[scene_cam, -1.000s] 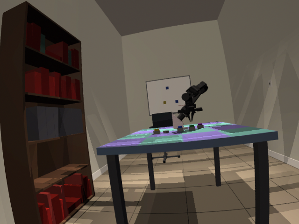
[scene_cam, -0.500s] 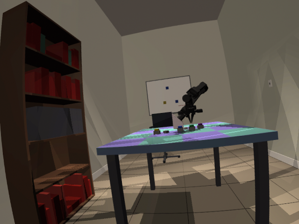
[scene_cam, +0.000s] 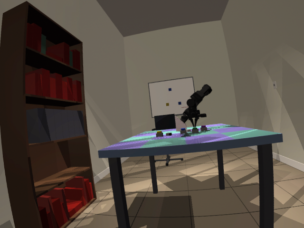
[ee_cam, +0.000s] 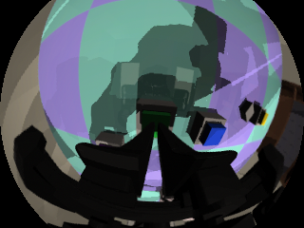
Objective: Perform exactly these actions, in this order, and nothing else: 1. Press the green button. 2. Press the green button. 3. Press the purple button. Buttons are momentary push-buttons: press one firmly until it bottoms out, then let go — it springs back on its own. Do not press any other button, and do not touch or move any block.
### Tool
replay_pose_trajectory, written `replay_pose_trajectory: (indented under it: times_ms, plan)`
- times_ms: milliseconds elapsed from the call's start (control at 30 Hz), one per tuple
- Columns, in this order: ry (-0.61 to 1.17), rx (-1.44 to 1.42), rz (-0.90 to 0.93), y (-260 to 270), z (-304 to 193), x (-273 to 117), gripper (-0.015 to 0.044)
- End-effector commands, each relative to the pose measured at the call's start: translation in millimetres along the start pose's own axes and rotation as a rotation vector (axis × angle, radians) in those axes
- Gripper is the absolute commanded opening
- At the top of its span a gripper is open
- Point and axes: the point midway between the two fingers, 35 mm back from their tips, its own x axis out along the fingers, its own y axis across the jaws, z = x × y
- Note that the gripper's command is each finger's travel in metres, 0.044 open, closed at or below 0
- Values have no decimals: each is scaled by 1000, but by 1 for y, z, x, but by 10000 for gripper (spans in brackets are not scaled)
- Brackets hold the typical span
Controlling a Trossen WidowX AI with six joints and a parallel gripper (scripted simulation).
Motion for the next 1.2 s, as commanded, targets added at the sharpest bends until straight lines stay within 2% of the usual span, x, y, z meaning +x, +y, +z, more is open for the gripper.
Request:
replay_pose_trajectory:
  times_ms: [0, 500, 667, 1167]
  plan:
    - [6, 5, 4, 1, -2, 3, 20]
    - [6, 5, 4, 1, -2, 3, 20]
    - [6, 5, 3, 0, -1, -30, 20]
    - [6, 5, 3, 0, -1, -13, 20]
